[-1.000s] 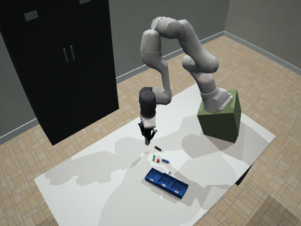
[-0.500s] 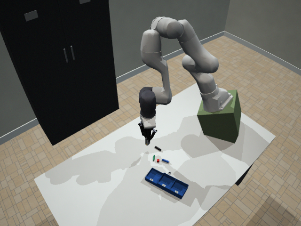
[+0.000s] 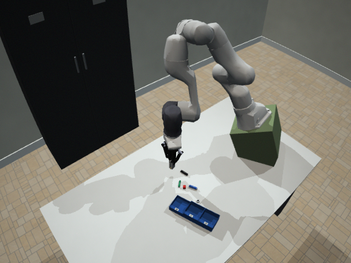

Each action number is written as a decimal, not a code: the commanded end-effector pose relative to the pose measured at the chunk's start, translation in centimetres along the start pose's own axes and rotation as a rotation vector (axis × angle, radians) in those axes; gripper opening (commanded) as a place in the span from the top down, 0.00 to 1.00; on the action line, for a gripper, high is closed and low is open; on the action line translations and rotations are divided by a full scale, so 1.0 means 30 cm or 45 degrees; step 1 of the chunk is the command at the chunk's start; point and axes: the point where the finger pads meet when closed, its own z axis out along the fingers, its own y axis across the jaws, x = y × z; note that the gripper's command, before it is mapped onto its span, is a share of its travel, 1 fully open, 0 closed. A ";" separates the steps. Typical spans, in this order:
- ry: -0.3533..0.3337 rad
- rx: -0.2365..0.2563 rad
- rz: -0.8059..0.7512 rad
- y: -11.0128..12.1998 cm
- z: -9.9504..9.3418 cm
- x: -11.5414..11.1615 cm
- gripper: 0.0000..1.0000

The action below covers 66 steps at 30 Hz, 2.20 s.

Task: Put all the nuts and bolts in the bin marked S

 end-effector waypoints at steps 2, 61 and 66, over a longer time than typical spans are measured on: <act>-0.004 0.001 0.001 0.000 0.000 -0.004 1.00; -0.004 0.001 0.001 -0.278 -0.029 0.158 1.00; -0.004 0.001 0.001 -0.365 -0.029 0.207 1.00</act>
